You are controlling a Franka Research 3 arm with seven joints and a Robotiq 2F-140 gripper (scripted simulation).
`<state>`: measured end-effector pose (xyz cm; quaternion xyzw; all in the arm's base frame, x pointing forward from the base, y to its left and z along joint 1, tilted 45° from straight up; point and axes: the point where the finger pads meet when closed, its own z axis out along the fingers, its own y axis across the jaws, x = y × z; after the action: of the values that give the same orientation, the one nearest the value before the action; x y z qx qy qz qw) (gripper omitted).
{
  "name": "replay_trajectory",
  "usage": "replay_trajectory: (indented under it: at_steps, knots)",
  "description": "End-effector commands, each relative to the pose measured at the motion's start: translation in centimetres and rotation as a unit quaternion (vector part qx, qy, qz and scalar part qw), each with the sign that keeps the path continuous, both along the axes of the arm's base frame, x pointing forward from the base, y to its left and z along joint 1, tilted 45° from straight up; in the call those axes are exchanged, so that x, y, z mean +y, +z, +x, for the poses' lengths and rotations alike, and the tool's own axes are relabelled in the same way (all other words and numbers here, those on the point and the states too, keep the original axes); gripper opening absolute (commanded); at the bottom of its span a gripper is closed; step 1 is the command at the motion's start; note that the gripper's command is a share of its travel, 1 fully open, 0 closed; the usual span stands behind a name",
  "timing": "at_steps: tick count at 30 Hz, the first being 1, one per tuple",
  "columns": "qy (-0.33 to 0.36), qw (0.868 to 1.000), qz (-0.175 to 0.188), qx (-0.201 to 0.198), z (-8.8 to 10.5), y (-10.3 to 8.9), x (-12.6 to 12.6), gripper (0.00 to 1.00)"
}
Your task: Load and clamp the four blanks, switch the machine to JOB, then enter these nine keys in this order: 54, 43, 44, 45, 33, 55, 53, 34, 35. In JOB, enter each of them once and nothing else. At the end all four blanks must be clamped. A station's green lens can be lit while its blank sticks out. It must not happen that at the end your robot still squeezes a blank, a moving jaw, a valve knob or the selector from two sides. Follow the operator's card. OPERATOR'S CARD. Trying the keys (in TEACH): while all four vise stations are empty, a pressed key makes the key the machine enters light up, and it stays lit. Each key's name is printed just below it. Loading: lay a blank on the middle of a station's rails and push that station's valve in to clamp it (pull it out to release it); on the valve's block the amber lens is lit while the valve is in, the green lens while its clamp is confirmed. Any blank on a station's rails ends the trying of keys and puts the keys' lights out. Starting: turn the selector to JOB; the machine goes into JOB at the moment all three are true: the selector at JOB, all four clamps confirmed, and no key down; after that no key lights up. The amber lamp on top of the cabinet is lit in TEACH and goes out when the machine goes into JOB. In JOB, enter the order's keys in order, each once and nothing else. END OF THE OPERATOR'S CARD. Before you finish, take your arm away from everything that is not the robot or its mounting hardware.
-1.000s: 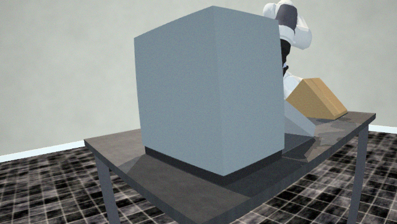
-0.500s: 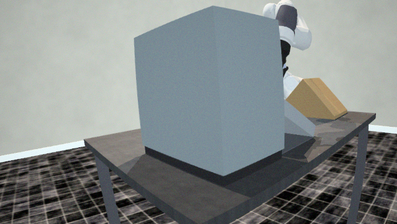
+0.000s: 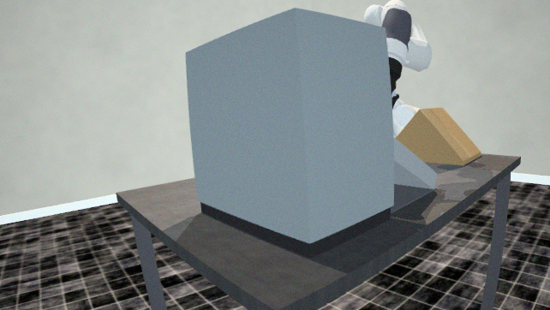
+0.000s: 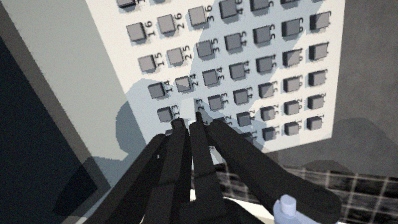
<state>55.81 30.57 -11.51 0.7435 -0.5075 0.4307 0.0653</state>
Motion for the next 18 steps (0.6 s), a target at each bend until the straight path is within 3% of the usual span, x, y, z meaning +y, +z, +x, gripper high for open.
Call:
replay_trajectory:
  at_steps: [1,18]
  knots:
    - [0.001,1.000,0.003,-0.001,0.17,-0.26,0.01,0.00]
    - [0.001,1.000,0.003,-0.001,0.28,-0.37,-0.08,0.00]
